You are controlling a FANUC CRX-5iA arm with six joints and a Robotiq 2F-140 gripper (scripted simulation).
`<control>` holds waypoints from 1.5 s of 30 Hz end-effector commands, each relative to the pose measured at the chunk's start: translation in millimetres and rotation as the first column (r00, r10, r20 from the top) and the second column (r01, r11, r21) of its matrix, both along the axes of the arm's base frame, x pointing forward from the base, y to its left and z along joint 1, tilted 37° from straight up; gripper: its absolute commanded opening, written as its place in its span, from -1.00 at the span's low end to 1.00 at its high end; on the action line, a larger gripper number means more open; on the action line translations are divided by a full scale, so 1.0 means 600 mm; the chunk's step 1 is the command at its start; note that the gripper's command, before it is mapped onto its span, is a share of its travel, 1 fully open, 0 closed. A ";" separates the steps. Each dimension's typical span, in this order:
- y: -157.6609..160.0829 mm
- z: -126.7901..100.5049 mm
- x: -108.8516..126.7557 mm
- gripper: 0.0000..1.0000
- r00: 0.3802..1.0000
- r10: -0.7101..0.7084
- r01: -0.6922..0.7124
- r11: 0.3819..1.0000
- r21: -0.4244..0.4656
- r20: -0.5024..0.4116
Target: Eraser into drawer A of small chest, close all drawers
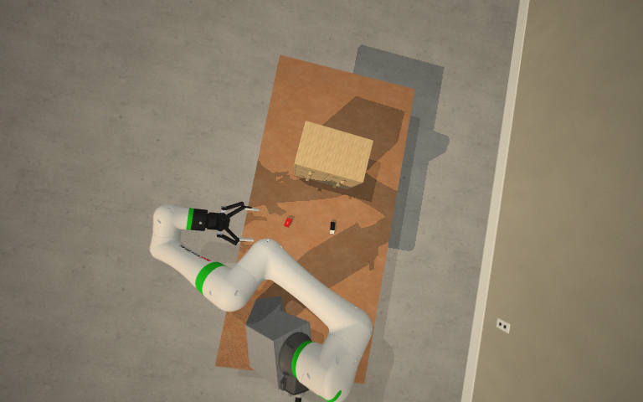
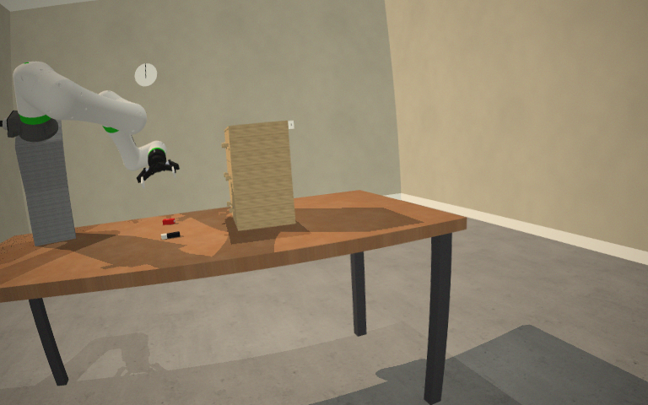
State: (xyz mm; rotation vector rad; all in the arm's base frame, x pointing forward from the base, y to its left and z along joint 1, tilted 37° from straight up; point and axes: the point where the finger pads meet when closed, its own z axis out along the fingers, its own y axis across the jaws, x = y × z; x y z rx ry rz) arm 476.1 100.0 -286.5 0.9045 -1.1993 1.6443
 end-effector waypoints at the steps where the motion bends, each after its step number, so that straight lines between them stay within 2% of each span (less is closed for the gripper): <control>1: 0.000 0.000 0.000 1.00 1.000 0.000 0.000 1.000 0.000 0.000; 25: -0.001 0.008 0.002 1.00 1.000 -0.004 0.003 1.000 0.020 0.019; 32: -0.017 0.054 -0.002 1.00 0.993 -0.036 0.024 0.995 0.102 0.110; 34: -0.017 0.054 -0.002 1.00 0.993 -0.036 0.024 0.995 0.102 0.110; 36: -0.026 0.080 -0.003 1.00 0.986 -0.053 0.030 0.989 0.148 0.156; 45: -0.052 0.147 -0.014 1.00 0.953 -0.121 0.044 0.963 0.266 0.279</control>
